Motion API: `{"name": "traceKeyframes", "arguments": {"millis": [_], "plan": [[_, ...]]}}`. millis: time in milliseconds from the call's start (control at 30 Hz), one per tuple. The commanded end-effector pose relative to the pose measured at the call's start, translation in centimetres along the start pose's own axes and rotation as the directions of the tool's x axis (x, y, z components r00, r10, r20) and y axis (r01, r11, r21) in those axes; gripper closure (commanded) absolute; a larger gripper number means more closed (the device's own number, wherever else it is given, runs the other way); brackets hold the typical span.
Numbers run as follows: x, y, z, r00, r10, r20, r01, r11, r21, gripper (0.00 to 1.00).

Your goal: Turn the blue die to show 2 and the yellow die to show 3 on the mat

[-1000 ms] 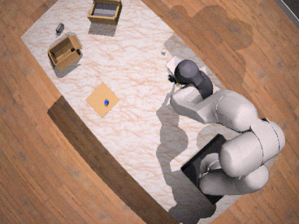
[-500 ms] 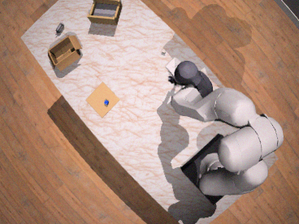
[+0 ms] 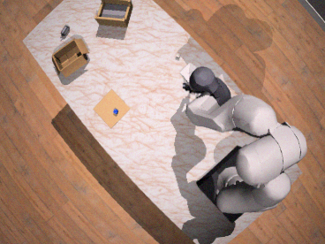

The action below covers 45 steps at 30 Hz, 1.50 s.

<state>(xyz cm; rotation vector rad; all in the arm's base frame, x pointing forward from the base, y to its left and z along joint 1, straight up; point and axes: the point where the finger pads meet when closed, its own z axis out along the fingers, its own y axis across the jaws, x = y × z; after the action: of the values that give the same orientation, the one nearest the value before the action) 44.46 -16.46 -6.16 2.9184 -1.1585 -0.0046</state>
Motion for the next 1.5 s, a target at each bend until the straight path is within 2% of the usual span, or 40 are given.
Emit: {"name": "traceKeyframes", "arguments": {"millis": [0, 967, 1000, 1467], "plan": [[0.22, -0.14, -0.01, 1.000, 0.006, -0.005, -0.006, 1.000, 0.003, 0.71], [0.22, -0.14, -0.01, 1.000, 0.006, -0.005, -0.006, 1.000, 0.003, 0.71], [0.22, -0.14, -0.01, 1.000, 0.006, -0.005, -0.006, 1.000, 0.003, 0.82], [0.22, -0.14, -0.01, 1.000, 0.006, -0.005, -0.006, 1.000, 0.003, 0.82]]}}
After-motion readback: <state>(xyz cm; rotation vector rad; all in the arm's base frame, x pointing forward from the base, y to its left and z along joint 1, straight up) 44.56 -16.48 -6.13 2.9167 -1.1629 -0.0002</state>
